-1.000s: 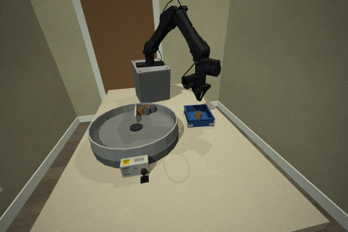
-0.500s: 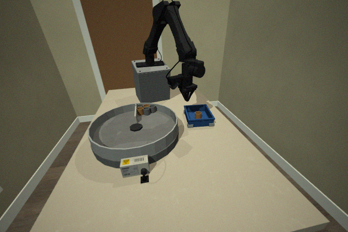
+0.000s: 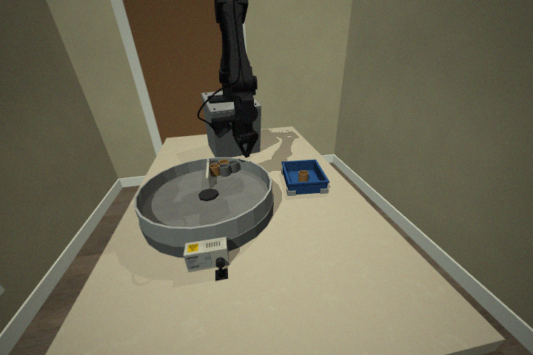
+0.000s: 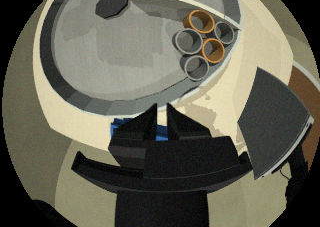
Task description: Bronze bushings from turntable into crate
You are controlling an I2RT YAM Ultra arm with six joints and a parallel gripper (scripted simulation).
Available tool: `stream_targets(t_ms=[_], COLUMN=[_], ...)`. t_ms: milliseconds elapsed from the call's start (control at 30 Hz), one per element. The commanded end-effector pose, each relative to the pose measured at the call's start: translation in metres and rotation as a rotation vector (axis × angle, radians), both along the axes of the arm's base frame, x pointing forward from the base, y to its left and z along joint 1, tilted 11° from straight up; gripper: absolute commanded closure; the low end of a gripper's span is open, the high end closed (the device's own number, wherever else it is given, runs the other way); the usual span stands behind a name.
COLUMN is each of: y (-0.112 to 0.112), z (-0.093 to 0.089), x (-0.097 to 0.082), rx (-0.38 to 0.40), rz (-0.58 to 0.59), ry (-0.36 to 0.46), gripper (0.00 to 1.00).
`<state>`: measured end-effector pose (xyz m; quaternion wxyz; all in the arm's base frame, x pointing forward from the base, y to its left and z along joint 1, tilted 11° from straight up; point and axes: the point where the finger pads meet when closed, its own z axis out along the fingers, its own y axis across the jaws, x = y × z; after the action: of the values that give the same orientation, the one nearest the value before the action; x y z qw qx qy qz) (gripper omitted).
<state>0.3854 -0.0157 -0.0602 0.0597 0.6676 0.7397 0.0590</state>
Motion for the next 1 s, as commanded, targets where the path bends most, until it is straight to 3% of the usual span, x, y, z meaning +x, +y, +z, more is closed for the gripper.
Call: stream_targets(t_ms=[0,200,267,333,400,433,600,967], y=[-0.028,-0.073,-0.089,-0.098,-0.098,-0.104,-0.117,-0.121], z=[0.007,-0.002,0.000,-0.002,-0.002,0.010,-0.002,0.001], x=[-0.001,-0.016,-0.006,-0.012,-0.012,-0.010,-0.019,-0.018], rx=[0.005,0.011,0.005,0.010,0.010,0.003,0.013,0.003], rz=[0.029,0.003,-0.004,-0.010,-0.010,-0.012,-0.021,-0.016], ry=[-0.052,-0.038,-0.057,-0.044,-0.044,-0.066,-0.039,-0.047], gripper=[0.87,0.87,0.87,0.87,0.87,0.87,0.87,0.87])
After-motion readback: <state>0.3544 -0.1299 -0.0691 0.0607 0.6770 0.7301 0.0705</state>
